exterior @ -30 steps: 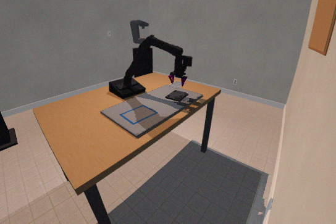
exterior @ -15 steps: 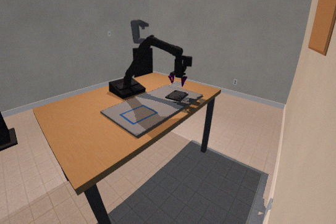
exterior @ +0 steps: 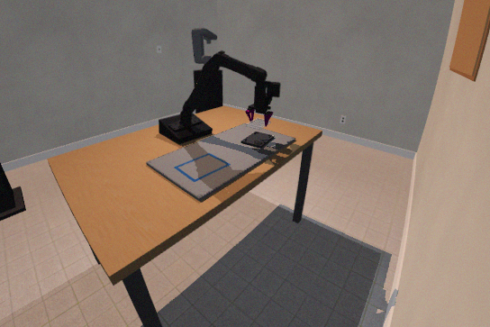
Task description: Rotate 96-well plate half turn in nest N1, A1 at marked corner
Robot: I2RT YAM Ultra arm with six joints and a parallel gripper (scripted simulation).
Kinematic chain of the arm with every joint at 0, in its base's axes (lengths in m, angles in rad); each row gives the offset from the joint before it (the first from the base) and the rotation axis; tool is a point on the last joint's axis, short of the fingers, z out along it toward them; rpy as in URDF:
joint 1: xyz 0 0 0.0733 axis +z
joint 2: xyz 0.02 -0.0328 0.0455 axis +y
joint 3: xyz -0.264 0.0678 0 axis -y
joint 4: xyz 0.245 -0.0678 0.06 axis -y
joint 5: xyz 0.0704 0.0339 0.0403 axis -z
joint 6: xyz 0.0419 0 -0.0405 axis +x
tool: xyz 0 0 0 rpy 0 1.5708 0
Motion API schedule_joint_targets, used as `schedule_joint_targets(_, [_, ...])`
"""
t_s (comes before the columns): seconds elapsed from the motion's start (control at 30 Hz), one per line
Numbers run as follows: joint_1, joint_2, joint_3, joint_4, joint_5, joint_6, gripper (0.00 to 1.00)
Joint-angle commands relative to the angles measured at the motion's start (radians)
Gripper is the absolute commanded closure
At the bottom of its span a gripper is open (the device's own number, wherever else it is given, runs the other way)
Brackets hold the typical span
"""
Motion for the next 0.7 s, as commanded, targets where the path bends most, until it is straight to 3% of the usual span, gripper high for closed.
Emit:
schedule_joint_targets(0.0, [0.02, -0.033, -0.012, 0.007, 0.002, 0.007, 1.0])
schedule_joint_targets(0.27, [0.016, 0.012, -0.034, 0.056, -0.001, -0.005, 1.0])
schedule_joint_targets(0.5, [0.007, -0.012, -0.063, 0.084, -0.003, -0.01, 1.0])
schedule_joint_targets(0.67, [-0.011, 0.027, -0.085, 0.112, -0.006, -0.015, 1.0])
